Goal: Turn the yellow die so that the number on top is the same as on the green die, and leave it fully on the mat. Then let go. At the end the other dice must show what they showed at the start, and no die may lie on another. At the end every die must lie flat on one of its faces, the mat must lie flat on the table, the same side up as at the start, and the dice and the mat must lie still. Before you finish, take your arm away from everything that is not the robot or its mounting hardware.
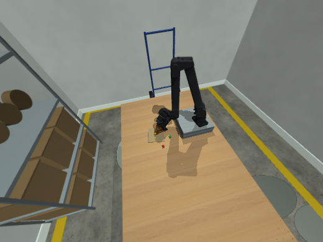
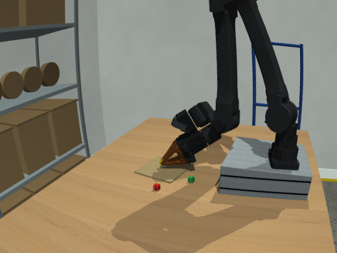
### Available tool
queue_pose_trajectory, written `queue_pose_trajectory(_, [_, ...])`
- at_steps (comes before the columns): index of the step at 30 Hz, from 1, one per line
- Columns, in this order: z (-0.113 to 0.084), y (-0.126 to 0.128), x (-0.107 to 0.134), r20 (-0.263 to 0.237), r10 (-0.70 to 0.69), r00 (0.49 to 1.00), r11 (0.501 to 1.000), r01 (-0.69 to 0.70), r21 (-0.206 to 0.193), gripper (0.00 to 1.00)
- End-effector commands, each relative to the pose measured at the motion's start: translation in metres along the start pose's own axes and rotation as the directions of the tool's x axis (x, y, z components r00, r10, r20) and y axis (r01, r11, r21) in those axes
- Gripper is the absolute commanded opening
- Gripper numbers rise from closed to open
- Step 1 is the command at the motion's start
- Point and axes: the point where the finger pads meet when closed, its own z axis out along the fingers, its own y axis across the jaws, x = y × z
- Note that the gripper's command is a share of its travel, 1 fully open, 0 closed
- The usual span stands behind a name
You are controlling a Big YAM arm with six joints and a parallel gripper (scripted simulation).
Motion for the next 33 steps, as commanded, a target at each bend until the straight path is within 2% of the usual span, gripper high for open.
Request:
queue_pose_trajectory(1, [0.001, -0.013, -0.015, 0.035, -0.040, 0.999, 0.999, 0.039, 0.023, 0.10])
queue_pose_trajectory(33, [0.007, -0.010, -0.001, 0.027, -0.033, 0.999, 0.999, 0.033, 0.017, 0.10])
